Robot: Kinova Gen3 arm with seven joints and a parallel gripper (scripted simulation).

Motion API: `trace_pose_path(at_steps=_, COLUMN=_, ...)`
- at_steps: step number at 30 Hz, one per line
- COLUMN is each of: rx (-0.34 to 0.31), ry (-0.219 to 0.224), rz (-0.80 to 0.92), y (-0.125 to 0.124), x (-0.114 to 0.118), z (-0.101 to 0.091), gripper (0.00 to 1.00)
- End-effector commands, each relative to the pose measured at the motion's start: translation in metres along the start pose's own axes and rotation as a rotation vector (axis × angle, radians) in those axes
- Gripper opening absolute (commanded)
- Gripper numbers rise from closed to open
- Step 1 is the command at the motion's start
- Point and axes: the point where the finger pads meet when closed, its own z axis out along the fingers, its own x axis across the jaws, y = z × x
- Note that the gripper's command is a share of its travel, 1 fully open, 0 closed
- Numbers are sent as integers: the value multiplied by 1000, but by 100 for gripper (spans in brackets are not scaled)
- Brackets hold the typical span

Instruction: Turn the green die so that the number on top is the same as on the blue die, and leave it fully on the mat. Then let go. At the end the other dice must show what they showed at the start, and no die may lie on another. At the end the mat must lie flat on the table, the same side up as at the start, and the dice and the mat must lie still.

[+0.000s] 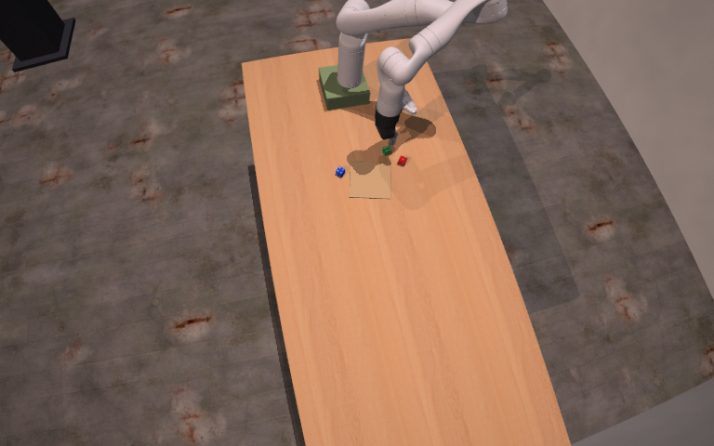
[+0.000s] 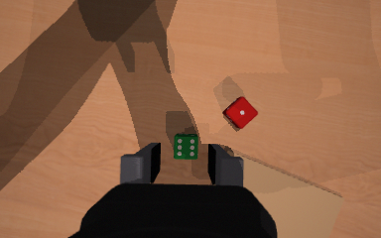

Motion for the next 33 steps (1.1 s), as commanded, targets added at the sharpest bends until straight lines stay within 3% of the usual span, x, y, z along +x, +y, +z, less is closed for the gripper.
trace_pose_path(at_steps=1, rx=0, ry=1, rz=0, y=0, x=0, z=0, gripper=79)
trace_pose_path(at_steps=33, rx=0, ry=1, rz=0, y=0, x=0, z=4, gripper=79)
